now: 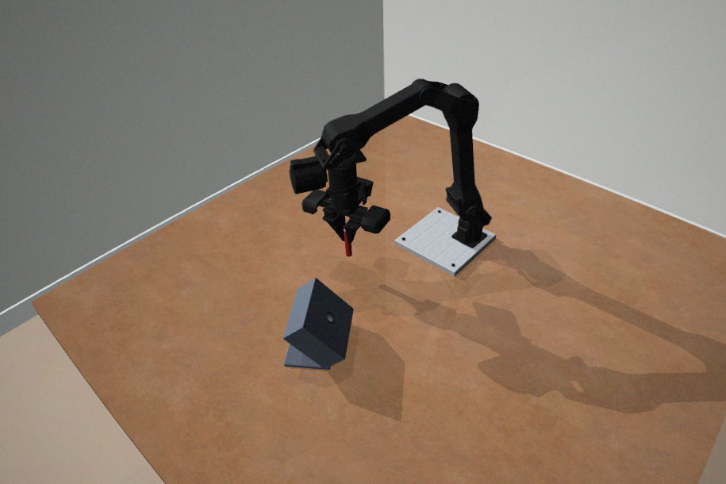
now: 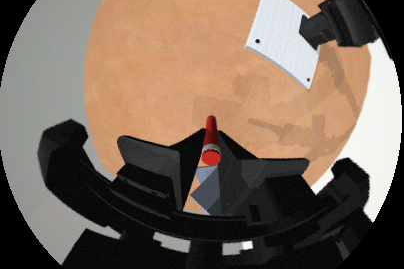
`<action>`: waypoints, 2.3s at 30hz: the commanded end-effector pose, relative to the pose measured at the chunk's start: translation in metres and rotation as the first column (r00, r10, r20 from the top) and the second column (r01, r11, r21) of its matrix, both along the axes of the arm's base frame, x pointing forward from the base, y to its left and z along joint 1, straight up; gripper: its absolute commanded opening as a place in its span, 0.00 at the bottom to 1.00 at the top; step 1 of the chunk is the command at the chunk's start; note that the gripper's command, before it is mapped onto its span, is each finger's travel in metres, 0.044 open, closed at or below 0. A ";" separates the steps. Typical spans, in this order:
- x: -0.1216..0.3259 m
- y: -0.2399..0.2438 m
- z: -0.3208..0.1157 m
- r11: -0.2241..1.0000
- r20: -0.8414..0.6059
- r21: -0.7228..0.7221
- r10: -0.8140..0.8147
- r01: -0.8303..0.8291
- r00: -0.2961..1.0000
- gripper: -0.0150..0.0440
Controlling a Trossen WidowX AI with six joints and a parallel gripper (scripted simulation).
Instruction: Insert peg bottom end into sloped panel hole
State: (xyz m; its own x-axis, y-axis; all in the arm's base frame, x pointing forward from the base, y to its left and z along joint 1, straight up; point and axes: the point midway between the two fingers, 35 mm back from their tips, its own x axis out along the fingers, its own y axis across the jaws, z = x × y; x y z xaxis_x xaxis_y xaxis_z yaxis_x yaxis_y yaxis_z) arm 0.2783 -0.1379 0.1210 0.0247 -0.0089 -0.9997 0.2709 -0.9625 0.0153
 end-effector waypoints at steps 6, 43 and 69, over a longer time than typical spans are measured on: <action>-0.001 0.001 0.027 1.000 0.005 -0.006 -0.005 0.005 1.000 0.25; 0.023 0.026 0.026 0.957 -0.049 -0.148 0.245 -0.249 0.968 0.25; 0.041 0.048 0.027 0.870 -0.104 -0.246 0.414 -0.427 0.904 0.25</action>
